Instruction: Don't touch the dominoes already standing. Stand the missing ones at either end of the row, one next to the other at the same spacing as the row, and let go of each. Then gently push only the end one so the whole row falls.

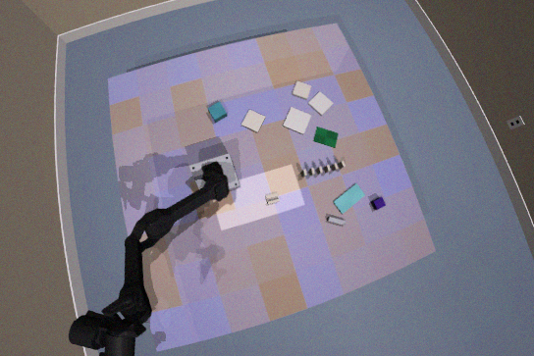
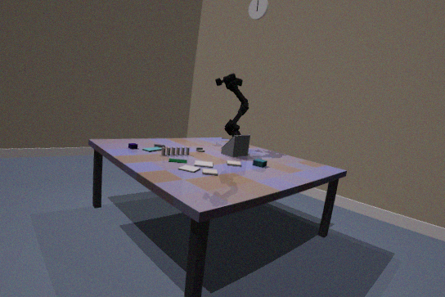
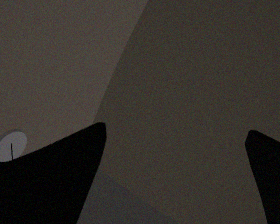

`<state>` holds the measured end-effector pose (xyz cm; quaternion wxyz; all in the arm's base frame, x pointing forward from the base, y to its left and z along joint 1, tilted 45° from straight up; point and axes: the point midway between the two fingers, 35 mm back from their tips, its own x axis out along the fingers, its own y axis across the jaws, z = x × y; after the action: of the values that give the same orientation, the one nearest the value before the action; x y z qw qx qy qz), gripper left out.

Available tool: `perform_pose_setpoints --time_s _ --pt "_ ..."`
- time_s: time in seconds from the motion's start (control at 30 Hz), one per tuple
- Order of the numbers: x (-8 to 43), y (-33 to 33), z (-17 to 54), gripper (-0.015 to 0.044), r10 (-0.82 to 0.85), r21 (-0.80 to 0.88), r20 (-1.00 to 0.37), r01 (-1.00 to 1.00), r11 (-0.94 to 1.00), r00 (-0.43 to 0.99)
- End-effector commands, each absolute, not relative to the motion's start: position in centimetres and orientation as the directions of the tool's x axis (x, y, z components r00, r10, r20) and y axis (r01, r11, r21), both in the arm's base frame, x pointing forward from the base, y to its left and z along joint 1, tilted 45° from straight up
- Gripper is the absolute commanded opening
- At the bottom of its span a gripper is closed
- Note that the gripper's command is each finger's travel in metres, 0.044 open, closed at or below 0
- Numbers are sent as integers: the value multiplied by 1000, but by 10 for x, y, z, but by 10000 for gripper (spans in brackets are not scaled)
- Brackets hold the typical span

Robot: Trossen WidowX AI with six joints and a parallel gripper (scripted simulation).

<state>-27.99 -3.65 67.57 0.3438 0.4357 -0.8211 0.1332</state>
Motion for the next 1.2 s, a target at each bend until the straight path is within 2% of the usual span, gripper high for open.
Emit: perform_pose_setpoints --time_s 0.0,0.13,0.33,0.47,0.57,0.7,0.87,1.0,1.17 --pt "-277 -37 676 374 -625 94 683 -803 588 -378" --pt "-221 -53 688 269 -653 346 714 -685 642 -252" --pt "-127 -76 691 111 -698 644 715 -352 679 -39" --pt "-58 -93 679 6 -733 740 671 -39 672 111" --pt "-8 -104 663 0 -756 729 618 202 654 216" --pt "53 -118 632 0 -783 605 520 499 620 341" --pt "121 -133 579 0 -807 298 362 763 574 466" --pt "165 -142 527 0 -822 -15 209 842 539 530" --pt "199 -151 453 0 -837 -368 8 780 506 547"
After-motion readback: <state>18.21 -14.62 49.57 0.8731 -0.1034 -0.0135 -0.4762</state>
